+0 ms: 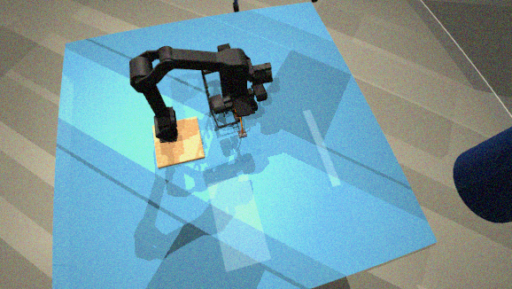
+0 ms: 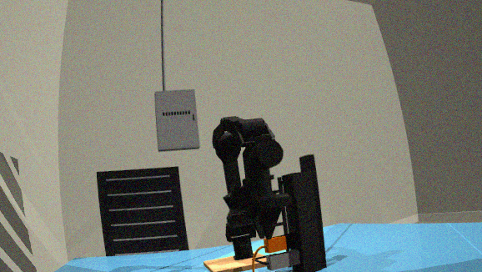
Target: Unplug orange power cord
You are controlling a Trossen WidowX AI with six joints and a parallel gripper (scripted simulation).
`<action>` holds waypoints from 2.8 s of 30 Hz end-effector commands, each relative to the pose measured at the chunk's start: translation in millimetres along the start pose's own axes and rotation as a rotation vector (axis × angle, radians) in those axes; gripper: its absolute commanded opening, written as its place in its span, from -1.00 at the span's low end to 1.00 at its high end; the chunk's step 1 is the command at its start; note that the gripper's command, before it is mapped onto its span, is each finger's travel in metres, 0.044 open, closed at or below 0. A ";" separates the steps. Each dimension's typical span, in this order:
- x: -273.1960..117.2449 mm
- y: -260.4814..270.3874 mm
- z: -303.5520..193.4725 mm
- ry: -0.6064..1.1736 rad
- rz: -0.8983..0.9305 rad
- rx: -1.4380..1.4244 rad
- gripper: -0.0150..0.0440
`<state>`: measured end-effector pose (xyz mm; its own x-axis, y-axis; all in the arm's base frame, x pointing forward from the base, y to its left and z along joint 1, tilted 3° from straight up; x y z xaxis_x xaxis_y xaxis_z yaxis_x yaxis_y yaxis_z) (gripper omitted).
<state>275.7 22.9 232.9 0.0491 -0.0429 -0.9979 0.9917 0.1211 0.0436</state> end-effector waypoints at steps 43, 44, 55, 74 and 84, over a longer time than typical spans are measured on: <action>10.4 0.0 -1.2 0.001 -0.004 0.000 -0.49; 10.4 0.2 0.3 0.001 -0.004 0.000 -0.49; 10.2 2.2 17.8 0.000 -0.005 0.001 -0.49; 10.4 0.9 30.0 0.015 -0.010 -0.012 -0.05; 10.4 0.9 30.0 0.015 -0.010 -0.012 0.05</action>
<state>280.8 -7.4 224.3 0.0387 -0.0333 -0.9987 0.9902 0.1356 0.0339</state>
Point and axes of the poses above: the point midway between the two fingers, 35 mm back from their tips, its own x axis out along the fingers, its own y axis across the jaws, z = x × y, the point moved 10 cm from there along -x, back along the fingers, and after that the axes turned 5 degrees about x, right-handed, at the moved point
